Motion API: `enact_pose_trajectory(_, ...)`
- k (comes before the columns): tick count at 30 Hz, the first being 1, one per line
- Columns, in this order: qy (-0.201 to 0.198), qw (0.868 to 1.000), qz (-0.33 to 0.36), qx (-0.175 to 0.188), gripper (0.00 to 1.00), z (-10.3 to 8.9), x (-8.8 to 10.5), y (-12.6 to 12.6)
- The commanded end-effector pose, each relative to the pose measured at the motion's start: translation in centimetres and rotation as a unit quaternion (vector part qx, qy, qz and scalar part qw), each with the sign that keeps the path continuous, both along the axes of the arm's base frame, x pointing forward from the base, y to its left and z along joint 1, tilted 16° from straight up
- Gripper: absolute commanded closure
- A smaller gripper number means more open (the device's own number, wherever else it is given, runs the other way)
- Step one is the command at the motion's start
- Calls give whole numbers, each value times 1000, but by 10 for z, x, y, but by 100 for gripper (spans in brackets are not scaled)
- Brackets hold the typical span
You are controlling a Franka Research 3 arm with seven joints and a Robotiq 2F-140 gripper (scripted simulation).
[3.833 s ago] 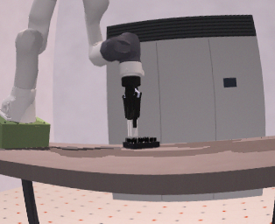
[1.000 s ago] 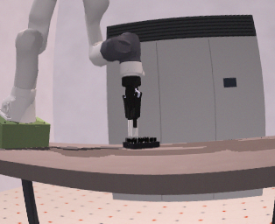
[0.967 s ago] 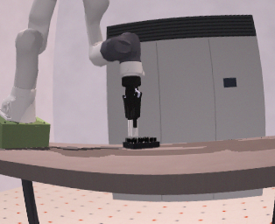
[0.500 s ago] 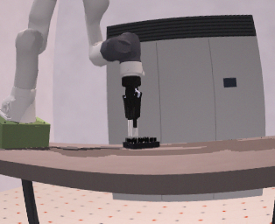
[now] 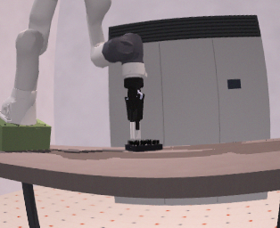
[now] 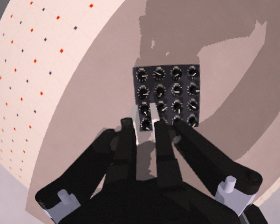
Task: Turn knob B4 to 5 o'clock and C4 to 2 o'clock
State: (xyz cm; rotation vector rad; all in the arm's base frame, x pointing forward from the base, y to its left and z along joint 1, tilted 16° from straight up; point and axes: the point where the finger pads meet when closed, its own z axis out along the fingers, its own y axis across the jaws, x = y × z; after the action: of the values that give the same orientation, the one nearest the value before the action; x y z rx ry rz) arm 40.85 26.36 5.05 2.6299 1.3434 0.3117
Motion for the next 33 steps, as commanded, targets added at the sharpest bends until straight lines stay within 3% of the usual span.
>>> enact_pose_trajectory(1,0,1000,-2,1,88,0,1,-1)
enact_pose_trajectory(33,0,1000,-2,1,88,-14,5,-1)
